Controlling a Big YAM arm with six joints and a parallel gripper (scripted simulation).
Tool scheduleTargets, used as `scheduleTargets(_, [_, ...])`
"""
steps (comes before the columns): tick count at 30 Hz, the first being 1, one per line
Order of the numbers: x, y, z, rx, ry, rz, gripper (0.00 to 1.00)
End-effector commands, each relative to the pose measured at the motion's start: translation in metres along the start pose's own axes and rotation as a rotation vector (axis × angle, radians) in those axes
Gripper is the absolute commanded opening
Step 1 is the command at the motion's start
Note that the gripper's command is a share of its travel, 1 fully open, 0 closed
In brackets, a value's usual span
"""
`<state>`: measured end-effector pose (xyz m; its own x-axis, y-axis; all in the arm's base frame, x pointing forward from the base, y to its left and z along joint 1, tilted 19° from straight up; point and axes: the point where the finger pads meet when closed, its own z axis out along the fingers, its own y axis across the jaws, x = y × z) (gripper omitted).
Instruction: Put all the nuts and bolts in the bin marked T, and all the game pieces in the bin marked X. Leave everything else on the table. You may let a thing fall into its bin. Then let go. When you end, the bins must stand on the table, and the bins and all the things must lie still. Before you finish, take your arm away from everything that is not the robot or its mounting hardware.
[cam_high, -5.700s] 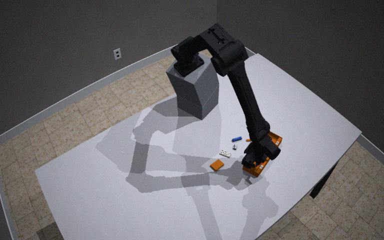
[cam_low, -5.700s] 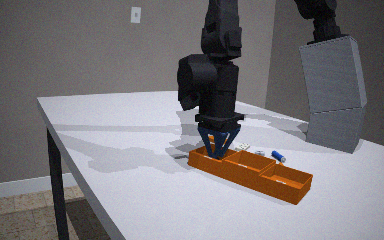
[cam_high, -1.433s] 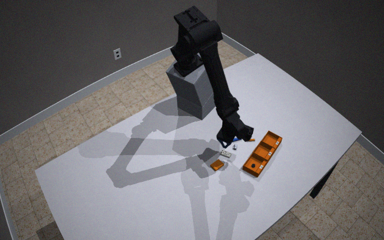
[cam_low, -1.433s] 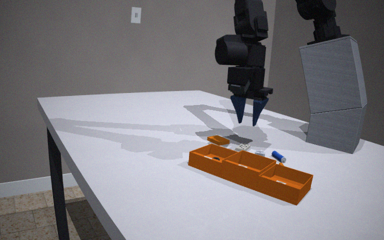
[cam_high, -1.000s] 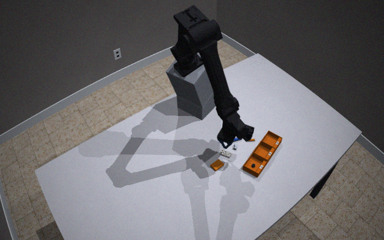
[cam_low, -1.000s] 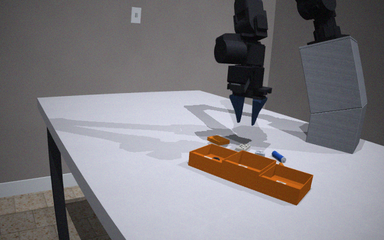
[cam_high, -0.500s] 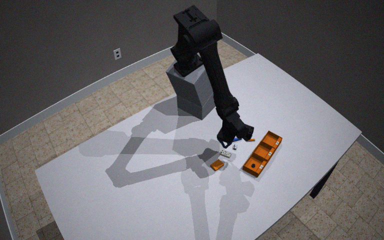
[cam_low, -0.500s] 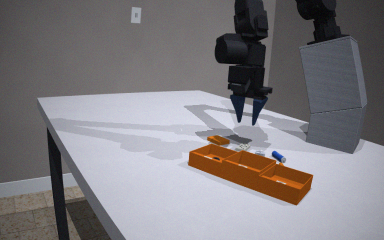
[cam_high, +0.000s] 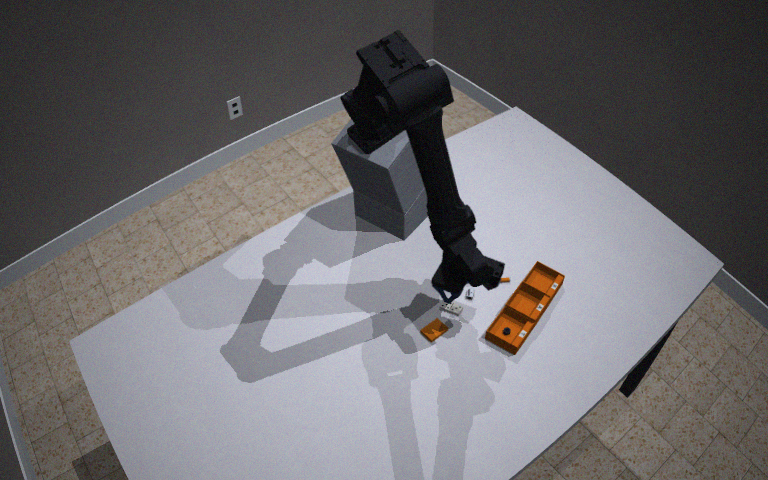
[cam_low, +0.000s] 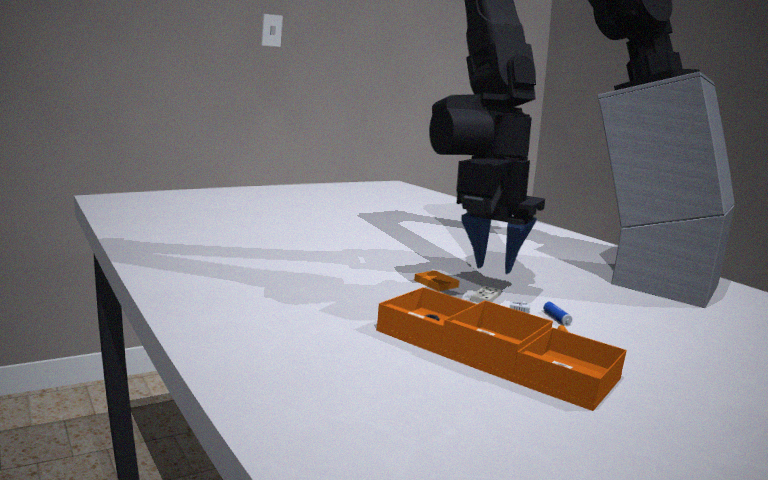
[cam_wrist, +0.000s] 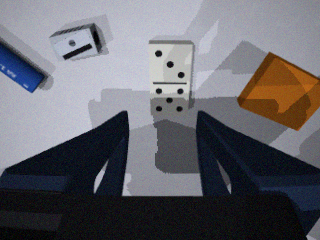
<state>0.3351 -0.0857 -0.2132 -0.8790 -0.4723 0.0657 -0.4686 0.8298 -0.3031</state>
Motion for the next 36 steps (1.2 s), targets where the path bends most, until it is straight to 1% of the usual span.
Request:
scheduleTargets(1, [-0.01, -0.01, 0.012, 0.016, -0.025, 0.003, 0.39])
scheduleTargets(5, [-0.011, -0.011, 0.027, 0.016, -0.025, 0.002, 0.39])
scheduleTargets(7, [-0.015, -0.008, 0.027, 0.017, -0.029, -0.011, 0.39])
scheduleTargets(8, [-0.023, -0.015, 0.021, 0.031, -0.048, -0.007, 0.39])
scheduleTargets(9, [-0.024, -0.019, 0.021, 0.036, -0.053, 0.0, 0.39])
scheduleTargets(10, [-0.018, -0.015, 0.027, 0.027, -0.039, 0.001, 0.39])
scheduleTargets(12, [-0.018, -0.015, 0.027, 0.027, -0.039, 0.001, 0.39])
scheduleTargets(13, [-0.012, -0.011, 0.034, 0.016, -0.025, 0.0, 0.39])
scheduleTargets(17, [-0.008, -0.008, 0.039, 0.013, -0.02, -0.001, 0.39])
scheduleTargets(18, [-0.008, -0.004, 0.038, 0.011, -0.021, -0.011, 0.39])
scheduleTargets(20, [-0.021, -0.014, 0.027, 0.033, -0.051, -0.003, 0.39])
scheduleTargets(29, [-0.018, -0.011, 0.028, 0.029, -0.045, -0.004, 0.39])
scheduleTargets(30, [-0.012, -0.007, 0.032, 0.016, -0.025, -0.001, 0.19])
scheduleTargets(36, [-0.012, -0.007, 0.032, 0.016, -0.025, -0.001, 0.19])
